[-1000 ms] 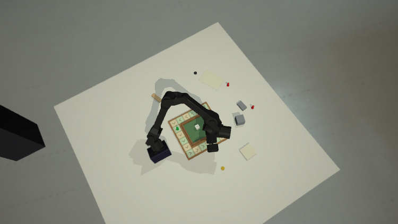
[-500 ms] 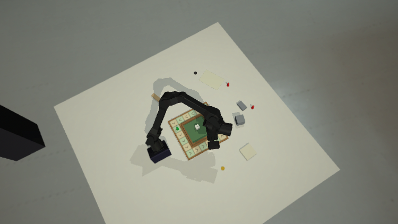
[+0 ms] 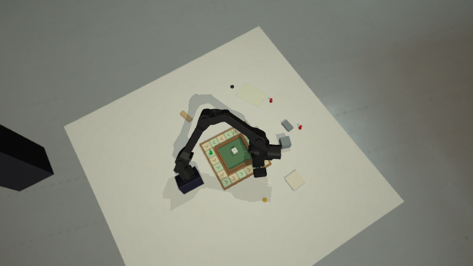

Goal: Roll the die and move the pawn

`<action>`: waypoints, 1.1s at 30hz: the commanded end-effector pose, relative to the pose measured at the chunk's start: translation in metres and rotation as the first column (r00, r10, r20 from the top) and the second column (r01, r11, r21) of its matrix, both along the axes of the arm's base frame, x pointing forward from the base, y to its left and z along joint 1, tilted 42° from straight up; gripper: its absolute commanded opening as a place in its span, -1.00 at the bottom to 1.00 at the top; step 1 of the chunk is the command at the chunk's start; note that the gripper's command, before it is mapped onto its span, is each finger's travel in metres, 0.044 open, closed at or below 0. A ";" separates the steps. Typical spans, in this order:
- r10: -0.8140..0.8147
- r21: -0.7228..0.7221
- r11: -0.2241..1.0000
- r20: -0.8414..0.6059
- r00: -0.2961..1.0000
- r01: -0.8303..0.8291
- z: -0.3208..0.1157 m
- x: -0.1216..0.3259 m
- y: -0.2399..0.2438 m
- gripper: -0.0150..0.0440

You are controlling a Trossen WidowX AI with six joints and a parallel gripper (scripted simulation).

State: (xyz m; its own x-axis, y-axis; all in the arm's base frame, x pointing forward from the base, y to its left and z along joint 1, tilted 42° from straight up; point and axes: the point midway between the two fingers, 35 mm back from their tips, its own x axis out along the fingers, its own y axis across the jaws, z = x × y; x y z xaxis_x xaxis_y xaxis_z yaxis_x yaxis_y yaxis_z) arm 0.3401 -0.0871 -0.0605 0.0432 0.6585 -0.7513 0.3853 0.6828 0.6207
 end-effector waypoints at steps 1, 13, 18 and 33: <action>-0.004 0.009 1.000 -0.007 1.000 0.004 -0.014 0.000 0.013 -0.49; -0.003 0.010 1.000 -0.007 1.000 0.004 -0.025 0.000 0.024 -0.49; -0.003 0.010 1.000 -0.007 1.000 0.003 -0.031 0.001 0.030 -0.49; -0.002 0.007 1.000 -0.007 1.000 0.002 -0.002 0.000 0.002 0.67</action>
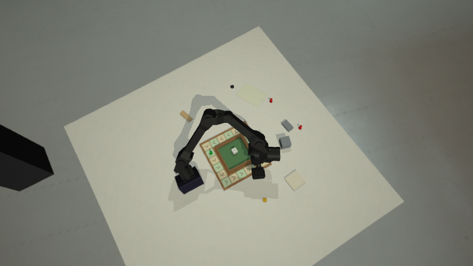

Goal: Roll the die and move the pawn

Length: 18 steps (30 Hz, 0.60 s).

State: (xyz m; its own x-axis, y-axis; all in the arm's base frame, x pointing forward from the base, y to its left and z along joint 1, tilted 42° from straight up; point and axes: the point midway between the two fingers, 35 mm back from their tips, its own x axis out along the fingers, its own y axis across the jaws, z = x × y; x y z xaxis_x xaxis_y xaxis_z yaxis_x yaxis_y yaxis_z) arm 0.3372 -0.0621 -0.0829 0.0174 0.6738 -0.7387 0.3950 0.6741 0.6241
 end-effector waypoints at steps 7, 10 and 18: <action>-0.010 -0.012 1.000 0.021 1.000 0.010 0.031 0.000 -0.030 1.00; 0.037 -0.017 0.999 0.061 0.997 -0.036 0.056 -0.022 -0.032 1.00; 0.199 -0.040 0.980 0.198 0.960 -0.195 0.126 -0.108 -0.017 1.00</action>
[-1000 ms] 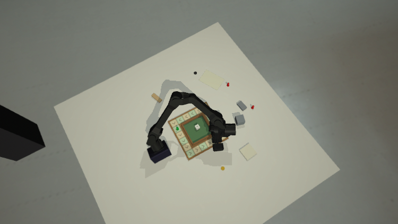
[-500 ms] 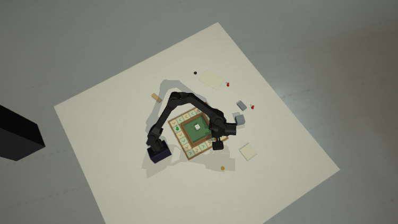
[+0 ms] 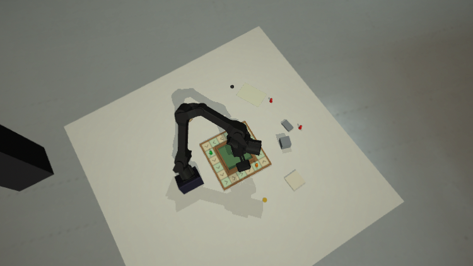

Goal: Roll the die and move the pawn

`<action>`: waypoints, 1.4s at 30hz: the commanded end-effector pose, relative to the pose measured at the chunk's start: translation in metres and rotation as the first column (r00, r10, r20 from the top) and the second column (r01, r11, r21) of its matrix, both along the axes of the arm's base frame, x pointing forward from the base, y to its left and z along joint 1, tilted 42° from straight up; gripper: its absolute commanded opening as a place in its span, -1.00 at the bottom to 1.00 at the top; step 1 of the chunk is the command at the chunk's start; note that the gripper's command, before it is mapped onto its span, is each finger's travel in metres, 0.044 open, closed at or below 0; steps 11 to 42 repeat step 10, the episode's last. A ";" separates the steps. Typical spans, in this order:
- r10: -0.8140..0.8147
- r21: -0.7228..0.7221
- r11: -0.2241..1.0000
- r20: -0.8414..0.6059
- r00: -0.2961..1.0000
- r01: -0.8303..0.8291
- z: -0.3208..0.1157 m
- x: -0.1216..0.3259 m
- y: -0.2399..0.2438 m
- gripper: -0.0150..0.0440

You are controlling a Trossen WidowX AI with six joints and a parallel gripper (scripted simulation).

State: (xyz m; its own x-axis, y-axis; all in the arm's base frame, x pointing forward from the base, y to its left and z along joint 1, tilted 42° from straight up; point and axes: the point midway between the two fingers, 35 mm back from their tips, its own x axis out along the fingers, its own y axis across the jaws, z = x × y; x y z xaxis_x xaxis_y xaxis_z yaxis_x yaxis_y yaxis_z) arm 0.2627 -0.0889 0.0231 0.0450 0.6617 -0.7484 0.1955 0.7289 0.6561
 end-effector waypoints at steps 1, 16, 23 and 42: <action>0.084 -0.003 0.996 0.059 0.995 -0.084 0.027 -0.045 0.013 1.00; 0.100 -0.005 0.995 0.082 0.992 -0.100 0.034 -0.055 0.017 1.00; 0.100 -0.005 0.995 0.082 0.992 -0.100 0.034 -0.055 0.017 1.00; 0.100 -0.005 0.995 0.082 0.992 -0.100 0.034 -0.055 0.017 1.00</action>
